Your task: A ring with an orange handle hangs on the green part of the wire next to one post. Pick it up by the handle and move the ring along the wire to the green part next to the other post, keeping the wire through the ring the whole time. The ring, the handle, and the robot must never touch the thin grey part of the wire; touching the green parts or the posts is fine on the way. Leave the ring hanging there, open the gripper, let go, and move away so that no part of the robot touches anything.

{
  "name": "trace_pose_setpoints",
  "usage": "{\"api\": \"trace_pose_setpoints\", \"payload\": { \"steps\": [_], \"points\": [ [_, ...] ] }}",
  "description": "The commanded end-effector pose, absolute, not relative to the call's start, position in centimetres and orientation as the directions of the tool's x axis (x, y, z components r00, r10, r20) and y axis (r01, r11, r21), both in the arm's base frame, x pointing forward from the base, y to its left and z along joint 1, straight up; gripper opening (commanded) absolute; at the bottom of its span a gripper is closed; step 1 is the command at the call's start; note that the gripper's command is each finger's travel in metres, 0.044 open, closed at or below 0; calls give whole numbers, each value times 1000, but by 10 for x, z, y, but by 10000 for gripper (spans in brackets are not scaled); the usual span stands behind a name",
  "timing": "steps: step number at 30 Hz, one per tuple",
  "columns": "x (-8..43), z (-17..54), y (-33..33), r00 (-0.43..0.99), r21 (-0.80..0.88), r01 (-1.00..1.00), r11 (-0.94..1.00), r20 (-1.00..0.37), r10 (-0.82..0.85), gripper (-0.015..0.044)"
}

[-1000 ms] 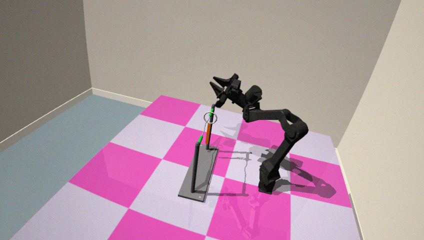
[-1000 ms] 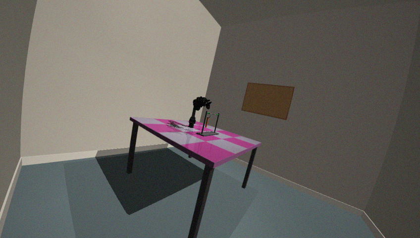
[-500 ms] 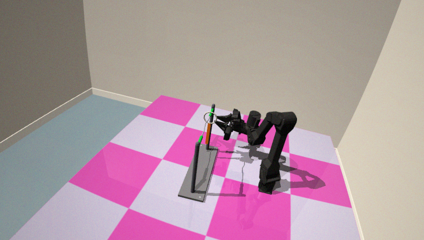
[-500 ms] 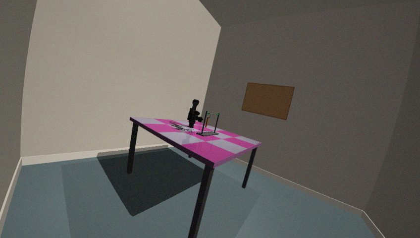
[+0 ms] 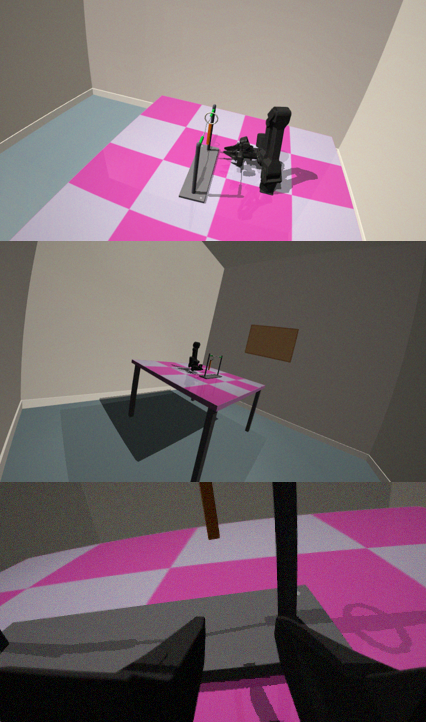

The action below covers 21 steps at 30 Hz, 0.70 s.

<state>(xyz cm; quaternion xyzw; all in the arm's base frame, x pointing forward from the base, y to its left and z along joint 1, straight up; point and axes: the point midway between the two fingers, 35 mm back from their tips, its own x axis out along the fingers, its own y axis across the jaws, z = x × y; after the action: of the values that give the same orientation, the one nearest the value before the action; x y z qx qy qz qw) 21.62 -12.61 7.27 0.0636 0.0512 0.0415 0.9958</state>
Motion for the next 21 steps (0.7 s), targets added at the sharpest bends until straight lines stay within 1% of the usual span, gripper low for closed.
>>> {"api": "trace_pose_setpoints", "payload": {
  "steps": [1, 21],
  "points": [
    [211, 70, -119, 990, 150, -83, 985, -99, 99, 160],
    [263, 117, -110, 994, -10, -72, 997, -79, 71, 160]
  ]
}}
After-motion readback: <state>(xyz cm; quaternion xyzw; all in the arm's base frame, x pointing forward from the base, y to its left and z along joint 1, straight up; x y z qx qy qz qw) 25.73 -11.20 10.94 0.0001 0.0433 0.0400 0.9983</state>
